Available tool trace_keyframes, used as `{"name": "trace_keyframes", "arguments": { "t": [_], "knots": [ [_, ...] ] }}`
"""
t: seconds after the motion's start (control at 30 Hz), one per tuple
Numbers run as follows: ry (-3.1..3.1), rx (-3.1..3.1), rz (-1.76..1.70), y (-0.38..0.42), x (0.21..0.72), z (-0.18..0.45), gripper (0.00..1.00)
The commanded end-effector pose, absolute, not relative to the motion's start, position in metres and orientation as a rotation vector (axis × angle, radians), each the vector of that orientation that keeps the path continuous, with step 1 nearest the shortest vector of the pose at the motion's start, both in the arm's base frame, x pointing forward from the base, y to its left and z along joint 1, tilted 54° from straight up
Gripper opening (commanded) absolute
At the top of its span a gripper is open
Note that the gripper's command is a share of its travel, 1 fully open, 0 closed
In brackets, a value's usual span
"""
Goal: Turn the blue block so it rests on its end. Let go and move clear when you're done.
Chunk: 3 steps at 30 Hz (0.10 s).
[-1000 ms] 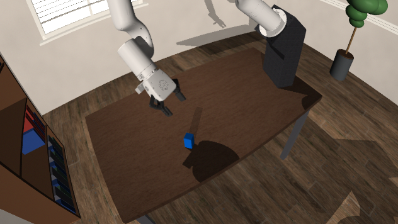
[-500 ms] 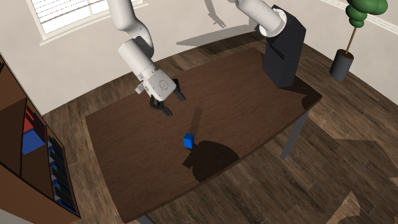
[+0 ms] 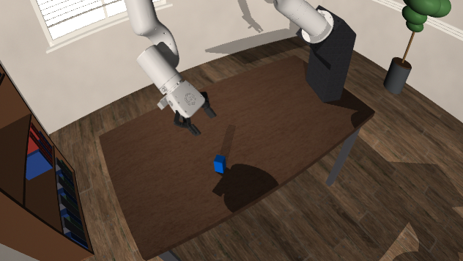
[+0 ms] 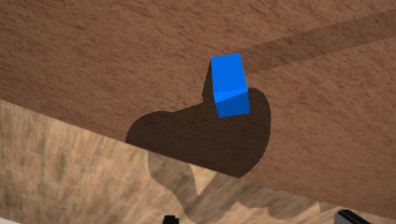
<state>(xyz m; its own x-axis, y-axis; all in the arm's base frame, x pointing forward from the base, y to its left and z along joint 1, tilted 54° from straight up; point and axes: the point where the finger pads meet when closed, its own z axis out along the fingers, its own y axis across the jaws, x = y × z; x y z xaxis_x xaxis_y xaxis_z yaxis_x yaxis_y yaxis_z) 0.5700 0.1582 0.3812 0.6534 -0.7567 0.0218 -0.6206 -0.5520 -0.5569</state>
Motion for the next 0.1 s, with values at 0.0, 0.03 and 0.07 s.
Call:
{"name": "trace_keyframes", "arguments": {
  "t": [0.0,0.03,0.07],
  "knots": [
    [1.069,-2.359,-0.355,0.1584,0.57,0.3819,1.0],
    [1.069,-2.359,-0.355,0.1584,0.57,0.3819,1.0],
    [1.069,-2.359,-0.355,0.1584,0.57,0.3819,1.0]
  ]
}}
